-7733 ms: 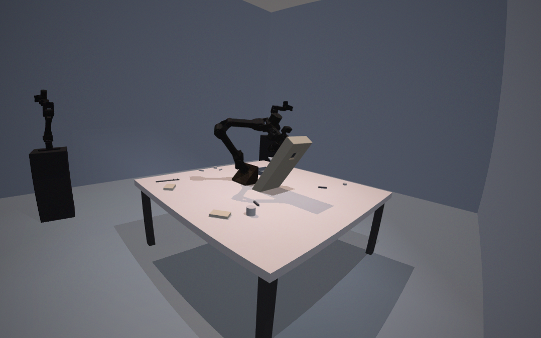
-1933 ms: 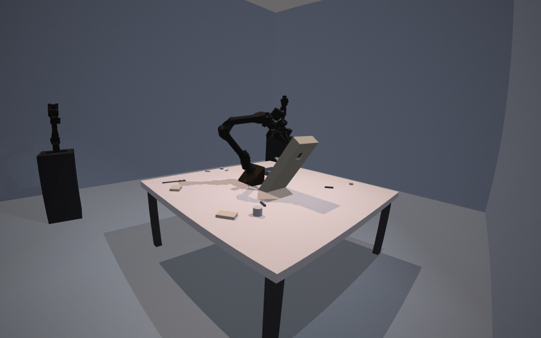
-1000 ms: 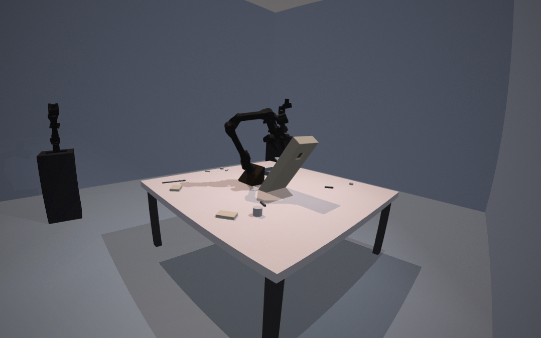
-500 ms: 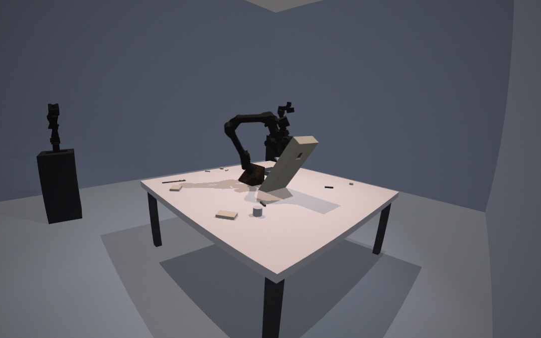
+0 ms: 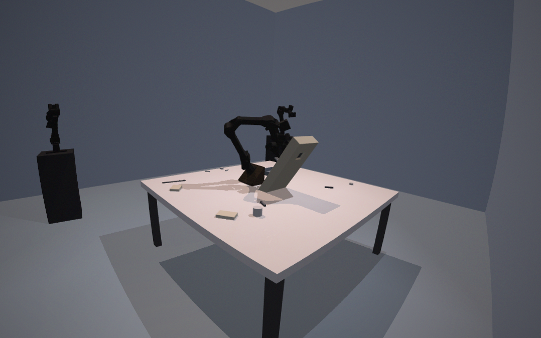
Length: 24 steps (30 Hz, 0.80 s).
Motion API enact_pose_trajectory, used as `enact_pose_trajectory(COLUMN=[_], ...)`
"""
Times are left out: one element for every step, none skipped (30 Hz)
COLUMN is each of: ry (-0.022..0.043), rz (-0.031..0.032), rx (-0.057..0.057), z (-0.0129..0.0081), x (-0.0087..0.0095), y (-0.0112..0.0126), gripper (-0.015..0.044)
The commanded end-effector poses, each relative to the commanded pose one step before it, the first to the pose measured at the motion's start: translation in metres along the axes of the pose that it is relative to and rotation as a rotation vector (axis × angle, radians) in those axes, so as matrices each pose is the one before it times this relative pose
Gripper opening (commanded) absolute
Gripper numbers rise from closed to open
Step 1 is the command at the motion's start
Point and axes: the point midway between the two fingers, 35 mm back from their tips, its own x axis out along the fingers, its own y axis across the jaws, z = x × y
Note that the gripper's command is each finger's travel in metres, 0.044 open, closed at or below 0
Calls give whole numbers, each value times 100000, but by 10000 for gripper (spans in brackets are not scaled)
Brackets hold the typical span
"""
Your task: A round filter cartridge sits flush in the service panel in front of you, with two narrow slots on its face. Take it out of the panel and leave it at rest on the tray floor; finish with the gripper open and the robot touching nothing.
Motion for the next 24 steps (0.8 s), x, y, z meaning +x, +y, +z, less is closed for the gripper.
enact_pose_trajectory(ry=[0,0,0,0,0,0,0,0,0,0,0,0,0,0,0,0,0,0,0,0,-3,-8,-14,-17], rz=[0,0,0,0,0,0,0,0,0,0,0,0,0,0,0,0,0,0,0,0,-2,-5,-9,-11], rx=[0,0,0,0,0,0,0,0,0,0,0,0,0,0,0,0,0,0,0,0,-2,-6,-11,-14], z=[0,0,0,0,0,0,0,0,0,0,0,0,0,0,0,0,0,0,0,0,46,137,228,292], x=[0,0,0,0,0,0,0,0,0,0,0,0,0,0,0,0,0,0,0,0,-21,-63,-105,-134], y=[0,0,0,0,0,0,0,0,0,0,0,0,0,0,0,0,0,0,0,0,1,2,3,3], gripper=[298,291,285,278,271,265,258,251,245,238,231,225,218,211,205,198,191,165,139,113,86,60,34,8])
